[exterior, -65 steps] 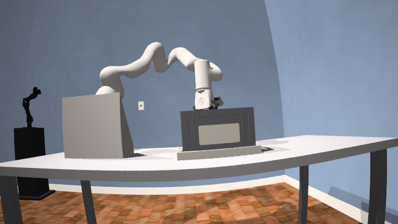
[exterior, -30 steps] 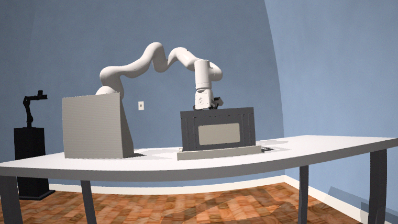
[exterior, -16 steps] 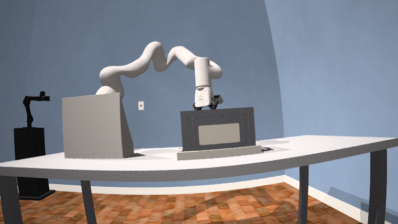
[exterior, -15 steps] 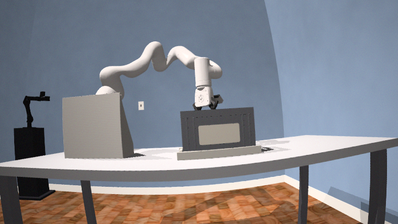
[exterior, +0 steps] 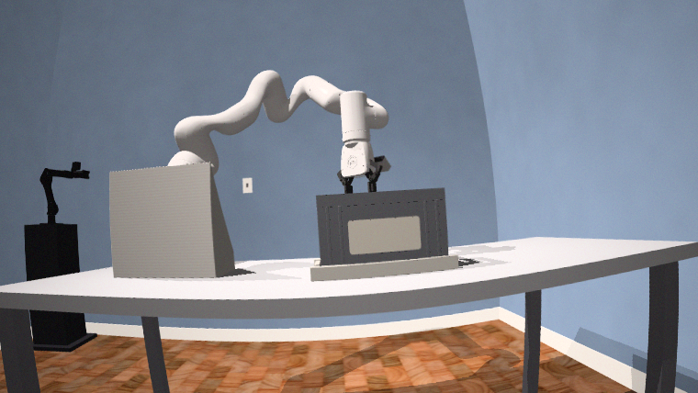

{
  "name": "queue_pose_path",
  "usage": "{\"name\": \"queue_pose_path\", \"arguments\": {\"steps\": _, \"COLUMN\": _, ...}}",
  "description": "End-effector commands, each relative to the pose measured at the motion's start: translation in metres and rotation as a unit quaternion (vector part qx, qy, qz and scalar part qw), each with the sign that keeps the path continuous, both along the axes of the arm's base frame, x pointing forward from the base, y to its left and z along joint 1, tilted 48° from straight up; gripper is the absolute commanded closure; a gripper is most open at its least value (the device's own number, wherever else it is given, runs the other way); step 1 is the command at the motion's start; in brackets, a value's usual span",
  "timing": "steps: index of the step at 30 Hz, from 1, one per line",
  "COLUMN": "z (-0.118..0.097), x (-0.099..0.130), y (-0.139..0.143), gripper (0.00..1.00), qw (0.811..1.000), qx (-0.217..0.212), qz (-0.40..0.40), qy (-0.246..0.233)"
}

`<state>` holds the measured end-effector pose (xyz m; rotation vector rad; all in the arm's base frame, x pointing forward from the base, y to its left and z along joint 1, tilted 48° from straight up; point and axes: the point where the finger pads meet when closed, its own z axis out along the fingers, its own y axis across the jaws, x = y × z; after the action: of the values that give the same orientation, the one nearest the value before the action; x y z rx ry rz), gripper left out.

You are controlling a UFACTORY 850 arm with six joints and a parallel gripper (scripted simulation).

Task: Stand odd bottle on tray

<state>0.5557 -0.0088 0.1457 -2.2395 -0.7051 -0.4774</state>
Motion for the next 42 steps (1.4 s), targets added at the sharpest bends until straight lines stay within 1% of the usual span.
{"name": "queue_pose_path", "arguments": {"steps": 1, "z": 0.009, "x": -0.001, "y": -0.009, "gripper": 0.0, "qw": 1.0, "qx": 0.0, "qz": 0.0, "qy": -0.001}}
{"name": "queue_pose_path", "arguments": {"steps": 12, "z": 0.023, "x": -0.004, "y": -0.026, "gripper": 0.0, "qw": 1.0, "qx": 0.0, "qz": 0.0, "qy": -0.001}}
{"name": "queue_pose_path", "arguments": {"steps": 27, "z": 0.028, "x": -0.005, "y": -0.031, "gripper": 0.0, "qw": 1.0, "qx": 0.0, "qz": 0.0, "qy": -0.001}}
{"name": "queue_pose_path", "arguments": {"steps": 28, "z": 0.028, "x": -0.005, "y": -0.031, "gripper": 1.0, "qw": 1.0, "qx": 0.0, "qz": 0.0, "qy": -0.001}}
{"name": "queue_pose_path", "arguments": {"steps": 42, "z": 0.028, "x": -0.005, "y": -0.031, "gripper": 1.0, "qw": 1.0, "qx": 0.0, "qz": 0.0, "qy": -0.001}}
